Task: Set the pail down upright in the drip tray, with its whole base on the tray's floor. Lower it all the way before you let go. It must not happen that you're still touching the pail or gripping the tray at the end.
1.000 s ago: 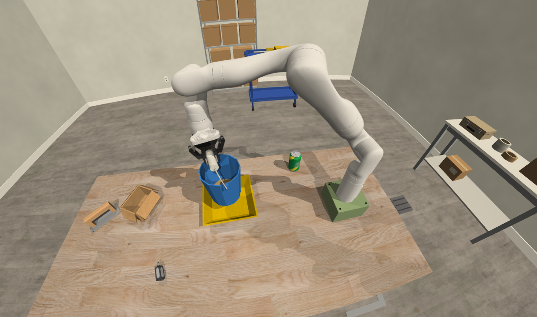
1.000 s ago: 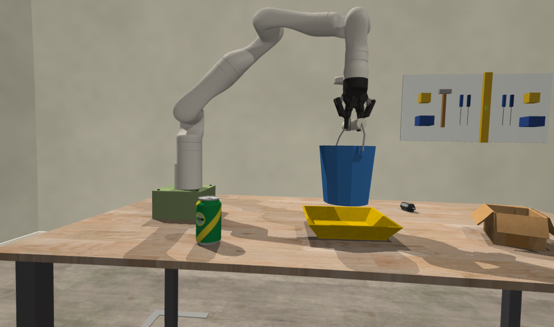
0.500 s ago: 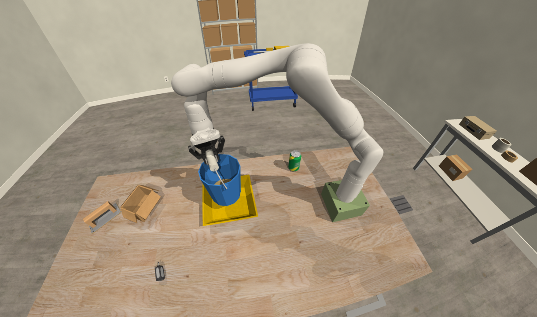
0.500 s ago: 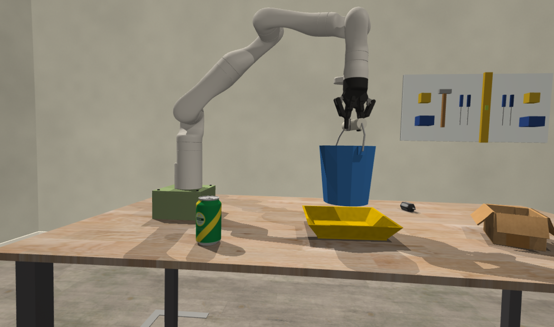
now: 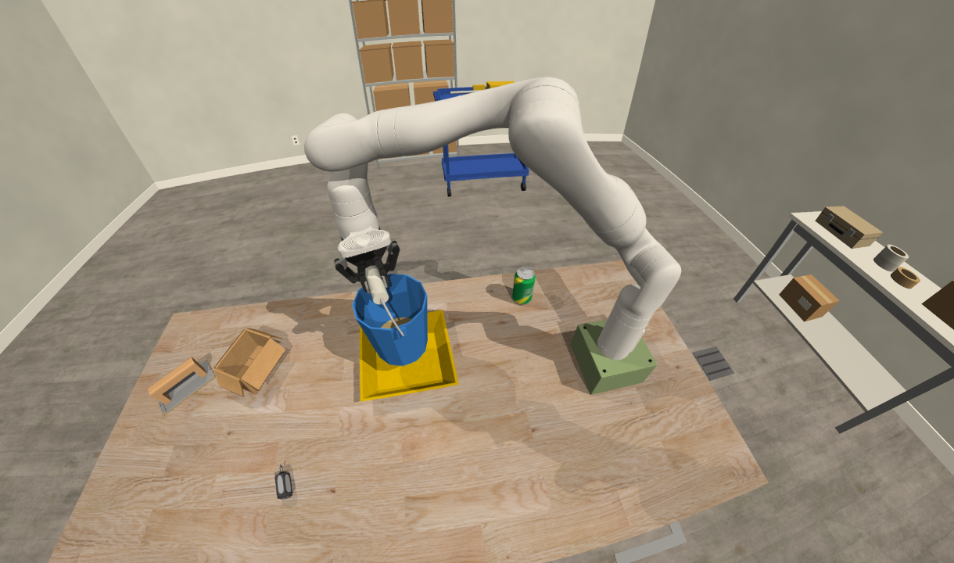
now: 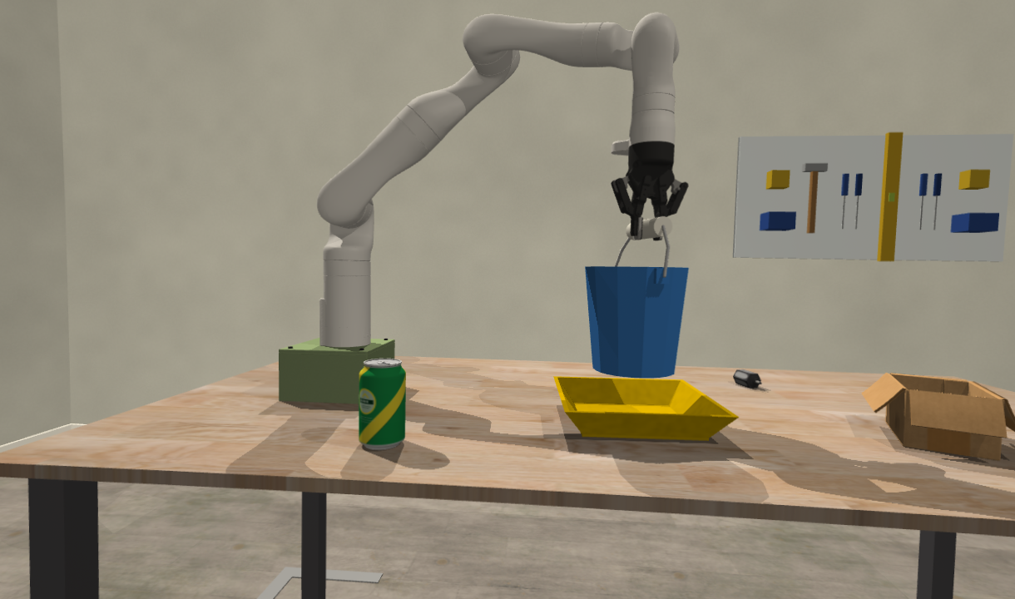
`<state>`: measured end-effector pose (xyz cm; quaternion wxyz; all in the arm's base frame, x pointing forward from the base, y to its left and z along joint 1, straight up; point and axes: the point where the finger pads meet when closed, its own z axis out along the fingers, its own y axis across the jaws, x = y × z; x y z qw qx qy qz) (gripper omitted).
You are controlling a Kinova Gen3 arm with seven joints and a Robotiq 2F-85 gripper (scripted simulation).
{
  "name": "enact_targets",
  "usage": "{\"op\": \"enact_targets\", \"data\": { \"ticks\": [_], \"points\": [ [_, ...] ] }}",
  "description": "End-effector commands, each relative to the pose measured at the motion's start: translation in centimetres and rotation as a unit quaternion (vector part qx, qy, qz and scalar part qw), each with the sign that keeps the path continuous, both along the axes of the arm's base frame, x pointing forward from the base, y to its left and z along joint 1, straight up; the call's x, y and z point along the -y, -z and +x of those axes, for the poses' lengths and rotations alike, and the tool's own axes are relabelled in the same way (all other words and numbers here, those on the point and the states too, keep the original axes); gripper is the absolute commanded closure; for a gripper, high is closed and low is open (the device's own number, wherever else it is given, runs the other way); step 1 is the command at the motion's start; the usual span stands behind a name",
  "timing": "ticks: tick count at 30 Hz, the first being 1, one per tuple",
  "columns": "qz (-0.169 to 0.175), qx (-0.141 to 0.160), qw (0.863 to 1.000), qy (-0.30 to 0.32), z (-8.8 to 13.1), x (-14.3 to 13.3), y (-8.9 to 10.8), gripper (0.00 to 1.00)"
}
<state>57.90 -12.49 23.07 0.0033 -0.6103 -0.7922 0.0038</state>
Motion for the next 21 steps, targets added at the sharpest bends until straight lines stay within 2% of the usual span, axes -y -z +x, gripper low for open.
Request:
{"op": "enact_targets", "data": {
  "ticks": [1,21],
  "points": [
    [0.000,0.001,1.000,0.000,0.04,0.01,-0.15,0.90],
    [0.000,0.001,1.000,0.000,0.04,0.01,0.09,0.90]
  ]
}}
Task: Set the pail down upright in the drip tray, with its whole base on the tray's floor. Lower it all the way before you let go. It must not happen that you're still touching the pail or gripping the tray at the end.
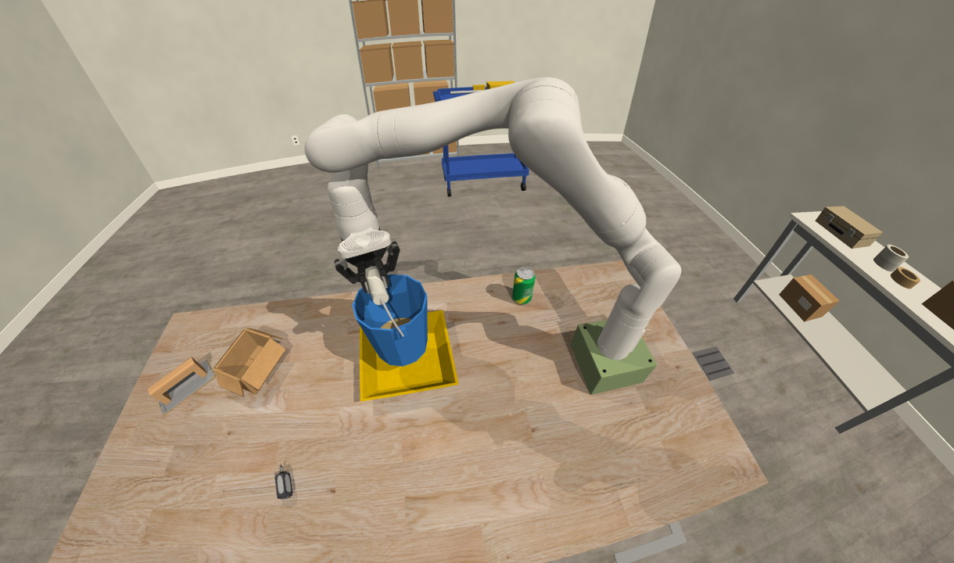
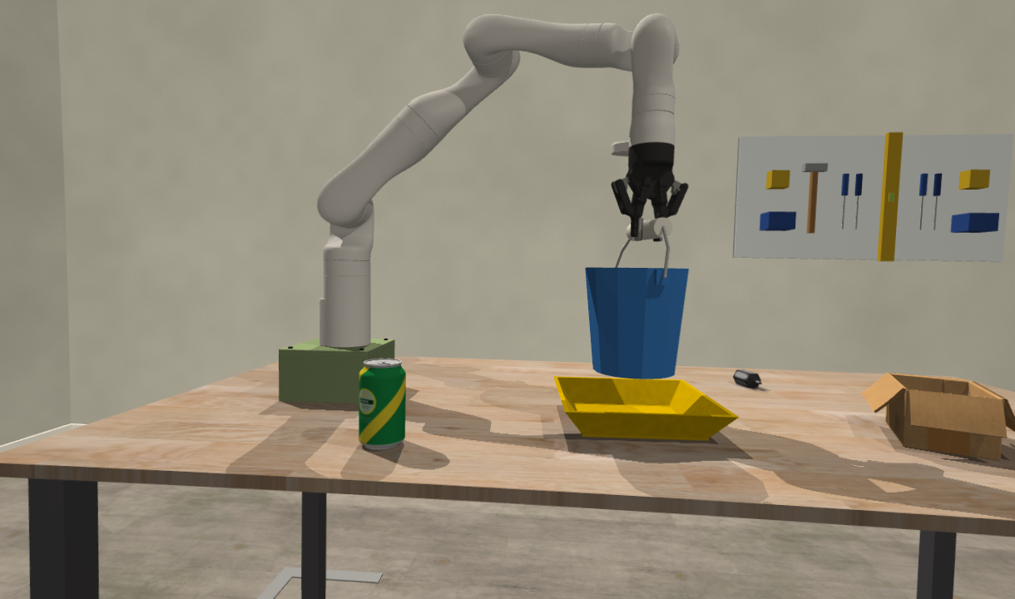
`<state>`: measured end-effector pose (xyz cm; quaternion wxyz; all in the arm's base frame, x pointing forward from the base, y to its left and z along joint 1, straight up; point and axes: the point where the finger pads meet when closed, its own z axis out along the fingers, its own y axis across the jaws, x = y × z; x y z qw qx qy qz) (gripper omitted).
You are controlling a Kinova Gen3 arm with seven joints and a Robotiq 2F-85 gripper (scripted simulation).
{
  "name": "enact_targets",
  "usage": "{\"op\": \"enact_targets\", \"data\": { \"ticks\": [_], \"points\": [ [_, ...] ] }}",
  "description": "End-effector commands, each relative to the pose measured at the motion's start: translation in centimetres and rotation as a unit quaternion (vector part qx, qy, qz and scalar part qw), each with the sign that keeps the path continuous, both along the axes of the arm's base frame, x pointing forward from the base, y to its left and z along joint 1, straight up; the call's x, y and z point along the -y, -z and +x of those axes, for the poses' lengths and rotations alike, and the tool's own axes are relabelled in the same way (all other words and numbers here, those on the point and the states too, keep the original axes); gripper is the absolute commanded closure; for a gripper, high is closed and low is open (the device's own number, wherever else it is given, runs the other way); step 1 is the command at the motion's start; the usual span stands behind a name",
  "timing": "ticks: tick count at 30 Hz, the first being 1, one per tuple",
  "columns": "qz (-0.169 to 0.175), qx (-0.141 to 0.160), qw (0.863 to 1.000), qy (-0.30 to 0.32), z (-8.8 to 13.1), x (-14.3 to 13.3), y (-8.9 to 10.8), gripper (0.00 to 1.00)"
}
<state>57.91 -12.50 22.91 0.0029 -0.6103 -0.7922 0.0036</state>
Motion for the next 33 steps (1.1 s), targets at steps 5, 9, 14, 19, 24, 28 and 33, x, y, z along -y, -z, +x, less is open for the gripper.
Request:
{"op": "enact_targets", "data": {
  "ticks": [5,9,14,19,24,28,33],
  "points": [
    [0.000,0.001,1.000,0.000,0.0,0.0,0.1,0.90],
    [0.000,0.001,1.000,0.000,0.0,0.0,0.2,0.90],
    [0.000,0.001,1.000,0.000,0.0,0.0,0.6,0.90],
    [0.000,0.001,1.000,0.000,0.0,0.0,1.0,0.90],
    [0.000,0.001,1.000,0.000,0.0,0.0,1.3,0.90],
    [0.000,0.001,1.000,0.000,0.0,0.0,1.7,0.90],
    [0.000,0.001,1.000,0.000,0.0,0.0,2.2,0.90]
  ]
}}
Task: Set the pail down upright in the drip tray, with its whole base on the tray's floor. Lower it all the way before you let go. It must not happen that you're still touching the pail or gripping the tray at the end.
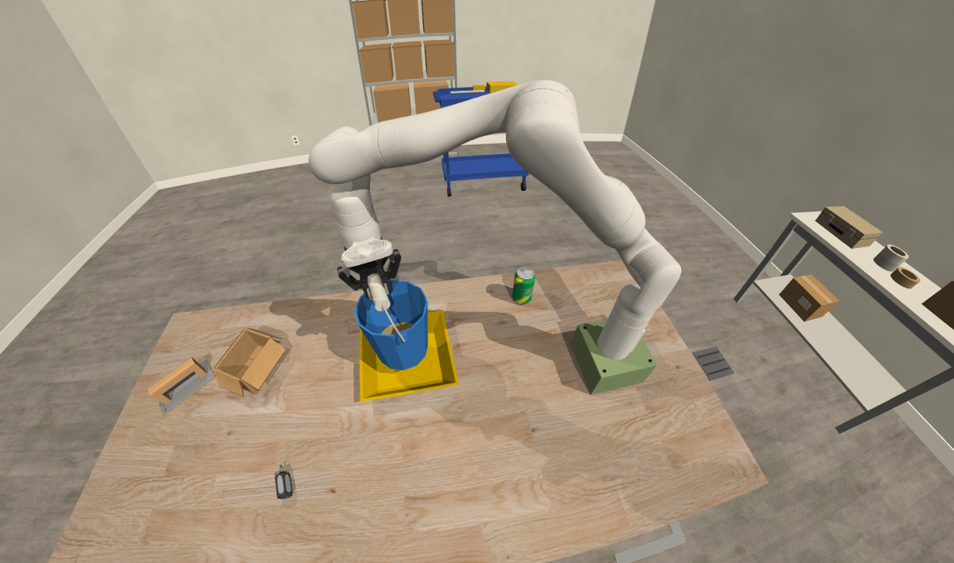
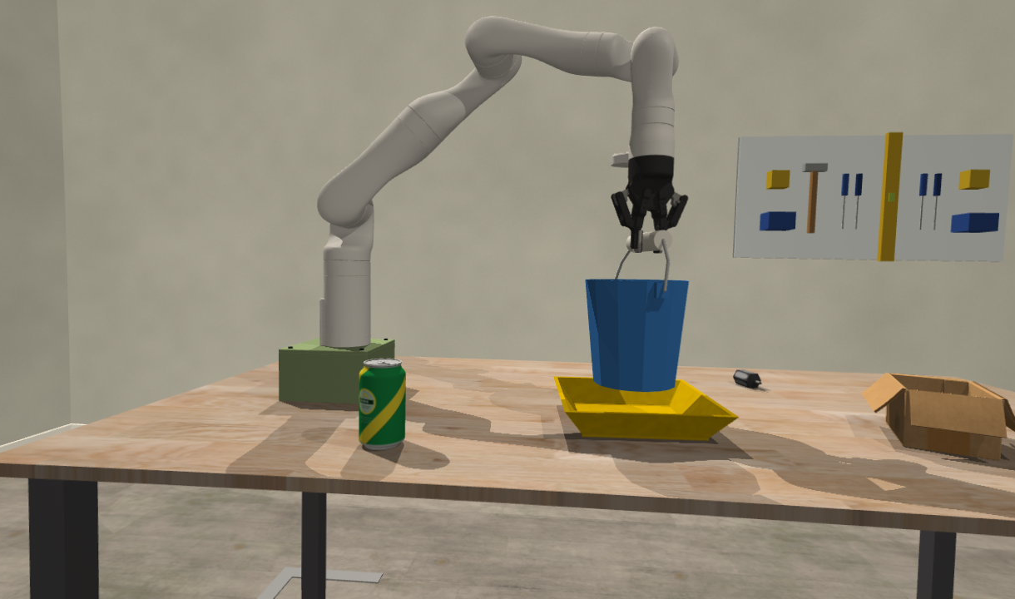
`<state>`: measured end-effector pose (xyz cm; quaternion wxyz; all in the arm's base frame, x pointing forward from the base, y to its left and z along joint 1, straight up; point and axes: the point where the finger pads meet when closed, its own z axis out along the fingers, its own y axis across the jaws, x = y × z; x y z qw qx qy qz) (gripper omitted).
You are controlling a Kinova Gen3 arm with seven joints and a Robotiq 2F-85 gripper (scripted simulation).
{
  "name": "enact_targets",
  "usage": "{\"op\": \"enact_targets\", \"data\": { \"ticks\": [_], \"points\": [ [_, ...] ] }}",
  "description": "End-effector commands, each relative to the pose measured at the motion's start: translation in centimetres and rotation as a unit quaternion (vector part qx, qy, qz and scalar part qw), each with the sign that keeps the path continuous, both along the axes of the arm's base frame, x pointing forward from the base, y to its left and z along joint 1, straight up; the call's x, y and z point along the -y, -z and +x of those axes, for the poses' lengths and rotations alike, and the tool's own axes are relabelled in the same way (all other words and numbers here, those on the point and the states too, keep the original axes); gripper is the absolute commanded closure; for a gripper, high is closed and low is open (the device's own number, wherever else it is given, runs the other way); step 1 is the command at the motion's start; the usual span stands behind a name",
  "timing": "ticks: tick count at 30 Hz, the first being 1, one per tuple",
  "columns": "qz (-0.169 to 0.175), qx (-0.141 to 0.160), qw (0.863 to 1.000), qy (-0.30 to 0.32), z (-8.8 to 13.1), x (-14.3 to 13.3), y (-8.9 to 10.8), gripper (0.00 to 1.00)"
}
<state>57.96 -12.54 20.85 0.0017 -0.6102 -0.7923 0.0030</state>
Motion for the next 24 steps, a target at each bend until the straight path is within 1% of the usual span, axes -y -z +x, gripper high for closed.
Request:
{"op": "enact_targets", "data": {
  "ticks": [1,24],
  "points": [
    [0.000,0.000,1.000,0.000,0.0,0.0,0.3,0.90],
    [0.000,0.000,1.000,0.000,-0.1,0.0,2.9,0.90]
  ]
}}
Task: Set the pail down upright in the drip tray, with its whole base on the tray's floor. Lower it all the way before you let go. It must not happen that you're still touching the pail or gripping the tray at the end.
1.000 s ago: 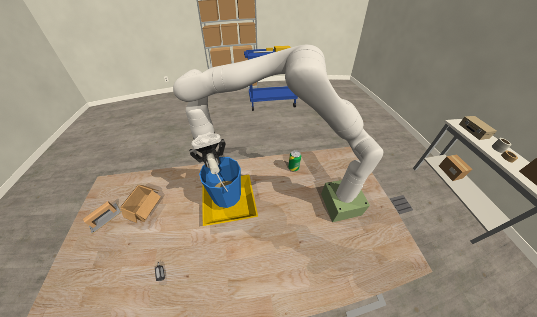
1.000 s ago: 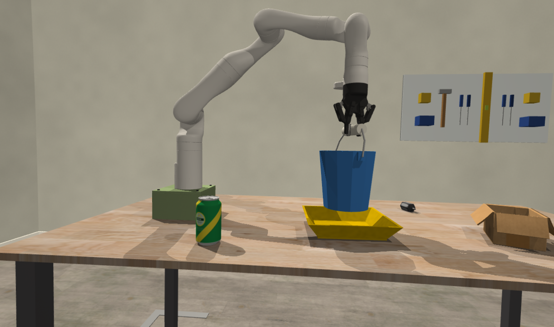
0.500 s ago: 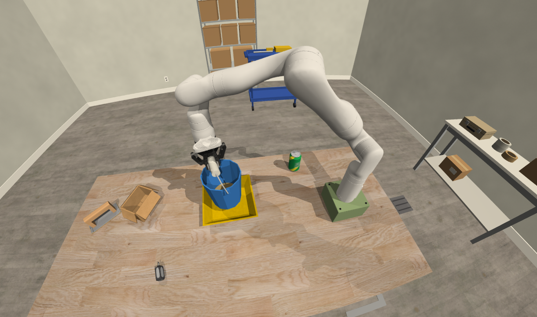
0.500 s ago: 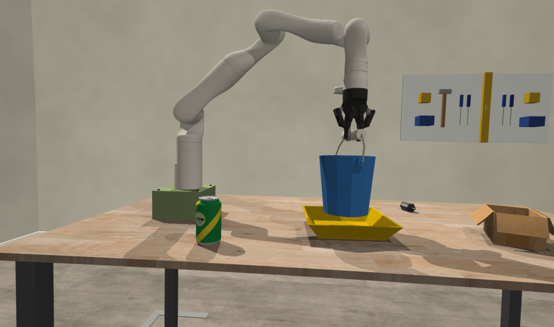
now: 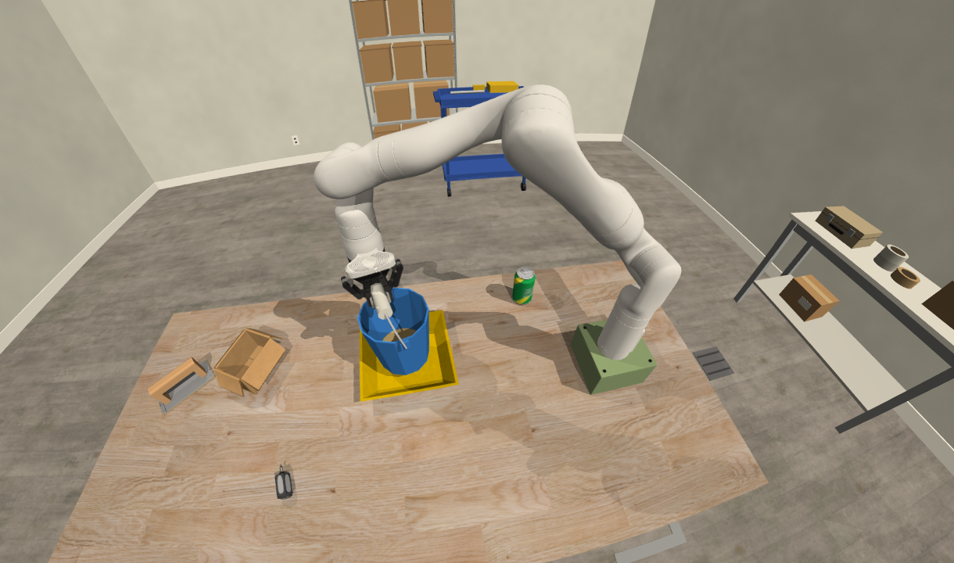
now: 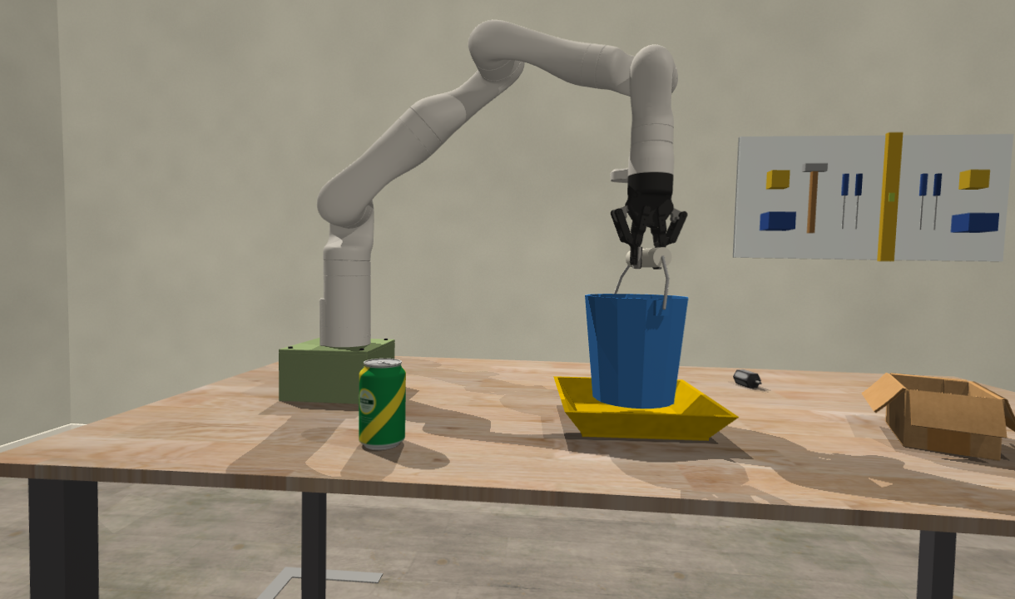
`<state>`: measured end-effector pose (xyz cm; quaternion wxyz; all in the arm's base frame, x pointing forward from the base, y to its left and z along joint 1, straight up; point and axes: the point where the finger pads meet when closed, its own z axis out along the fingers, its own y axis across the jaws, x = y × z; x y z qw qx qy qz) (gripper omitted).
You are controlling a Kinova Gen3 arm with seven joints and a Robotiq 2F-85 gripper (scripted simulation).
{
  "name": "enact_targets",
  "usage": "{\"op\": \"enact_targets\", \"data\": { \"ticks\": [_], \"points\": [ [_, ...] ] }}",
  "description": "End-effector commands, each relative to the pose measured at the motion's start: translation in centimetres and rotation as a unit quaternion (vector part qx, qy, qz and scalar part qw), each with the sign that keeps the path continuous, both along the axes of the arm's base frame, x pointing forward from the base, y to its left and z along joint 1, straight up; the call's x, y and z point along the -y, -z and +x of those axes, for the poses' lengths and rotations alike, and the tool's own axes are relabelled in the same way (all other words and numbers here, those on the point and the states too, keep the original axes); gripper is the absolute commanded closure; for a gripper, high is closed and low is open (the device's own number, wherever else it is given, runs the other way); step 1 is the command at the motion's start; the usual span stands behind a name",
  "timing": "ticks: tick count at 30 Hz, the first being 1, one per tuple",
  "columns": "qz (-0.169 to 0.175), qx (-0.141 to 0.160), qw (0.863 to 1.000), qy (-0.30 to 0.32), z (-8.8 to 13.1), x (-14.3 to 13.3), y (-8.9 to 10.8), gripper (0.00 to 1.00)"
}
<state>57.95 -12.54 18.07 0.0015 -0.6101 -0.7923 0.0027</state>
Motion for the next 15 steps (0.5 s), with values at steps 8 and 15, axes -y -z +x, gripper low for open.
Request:
{"op": "enact_targets", "data": {
  "ticks": [8,15],
  "points": [
    [0.000,-0.001,1.000,0.000,-0.1,0.0,1.0,0.90],
    [0.000,-0.001,1.000,0.000,-0.1,0.0,1.8,0.90]
  ]
}}
